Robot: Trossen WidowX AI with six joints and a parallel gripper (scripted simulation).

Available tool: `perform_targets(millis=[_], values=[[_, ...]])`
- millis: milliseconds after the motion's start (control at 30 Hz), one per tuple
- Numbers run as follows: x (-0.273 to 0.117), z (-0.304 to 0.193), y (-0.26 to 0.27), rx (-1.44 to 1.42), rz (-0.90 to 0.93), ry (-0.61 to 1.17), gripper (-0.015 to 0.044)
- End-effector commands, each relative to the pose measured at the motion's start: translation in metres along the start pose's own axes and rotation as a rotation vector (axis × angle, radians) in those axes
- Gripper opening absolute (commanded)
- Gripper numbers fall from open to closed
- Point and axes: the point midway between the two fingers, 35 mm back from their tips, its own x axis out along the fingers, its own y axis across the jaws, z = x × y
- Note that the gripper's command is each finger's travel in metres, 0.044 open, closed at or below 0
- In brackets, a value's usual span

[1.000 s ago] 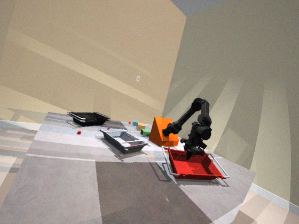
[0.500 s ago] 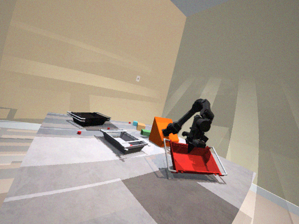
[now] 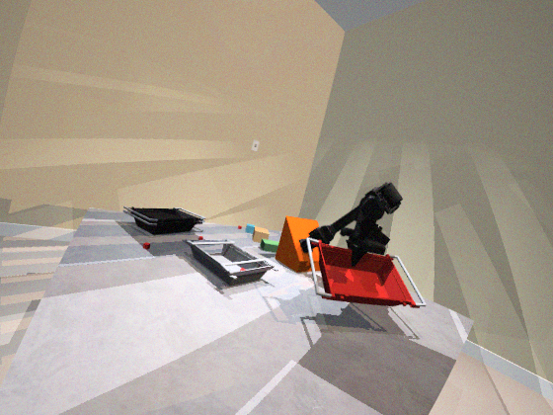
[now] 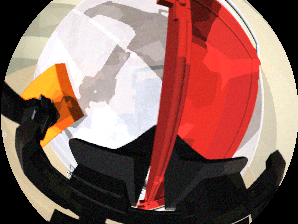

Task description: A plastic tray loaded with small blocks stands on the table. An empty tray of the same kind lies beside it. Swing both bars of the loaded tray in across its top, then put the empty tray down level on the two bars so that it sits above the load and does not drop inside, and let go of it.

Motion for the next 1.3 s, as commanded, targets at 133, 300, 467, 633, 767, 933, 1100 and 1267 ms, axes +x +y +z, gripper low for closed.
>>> perform_targets(millis=[133, 300, 467, 633, 767, 933, 1100, 1267], values=[[-0.013, 0.004, -0.002, -0.009, -0.025, -0.001, 0.0000], [-0.013, 0.004, -0.002, -0.009, -0.025, -0.001, 0.0000], [-0.013, 0.004, -0.002, -0.009, -0.025, -0.001, 0.0000], [-0.013, 0.004, -0.002, -0.009, -0.025, -0.001, 0.0000], [-0.013, 0.004, -0.002, -0.009, -0.025, -0.001, 0.0000], [-0.013, -0.002, -0.004, 0.003, -0.021, 0.004, 0.0000], [-0.011, -0.020, -0.009, 0.045, -0.008, 0.019, 0.0000], [-0.010, -0.038, -0.012, 0.087, 0.004, 0.031, 0.0000]])
